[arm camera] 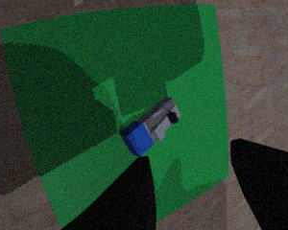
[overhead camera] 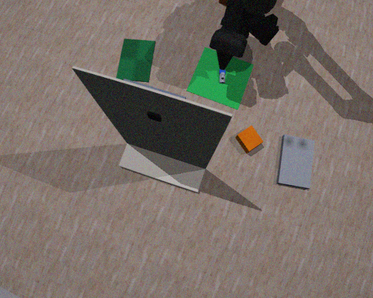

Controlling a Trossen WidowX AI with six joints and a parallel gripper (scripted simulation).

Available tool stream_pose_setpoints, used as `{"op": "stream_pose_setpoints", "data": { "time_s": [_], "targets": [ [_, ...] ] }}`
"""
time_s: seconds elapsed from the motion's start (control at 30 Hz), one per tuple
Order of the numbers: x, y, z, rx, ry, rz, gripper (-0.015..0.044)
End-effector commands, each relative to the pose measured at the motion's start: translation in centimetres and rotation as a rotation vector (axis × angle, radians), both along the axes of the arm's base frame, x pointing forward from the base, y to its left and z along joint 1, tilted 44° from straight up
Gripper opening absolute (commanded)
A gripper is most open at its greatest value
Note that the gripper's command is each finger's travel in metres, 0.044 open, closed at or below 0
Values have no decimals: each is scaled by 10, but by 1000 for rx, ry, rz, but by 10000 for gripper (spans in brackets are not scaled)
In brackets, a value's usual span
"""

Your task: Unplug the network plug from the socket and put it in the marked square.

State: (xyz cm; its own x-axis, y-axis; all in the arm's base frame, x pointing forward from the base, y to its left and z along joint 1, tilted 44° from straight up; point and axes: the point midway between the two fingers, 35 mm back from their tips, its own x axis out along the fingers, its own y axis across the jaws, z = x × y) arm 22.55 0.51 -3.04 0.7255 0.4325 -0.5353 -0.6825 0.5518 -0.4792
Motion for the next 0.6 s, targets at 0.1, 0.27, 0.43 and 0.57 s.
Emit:
{"op": "stream_pose_setpoints", "data": {
  "time_s": [0.1,0.27,0.43,0.57],
  "targets": [
    [1,-4,2,-7,-6,5,156],
    [1,-7,2,-10,-4,7,156],
    [1,-10,3,-13,-2,8,156],
    [1,-12,3,-15,0,9,156]
  ]
}}
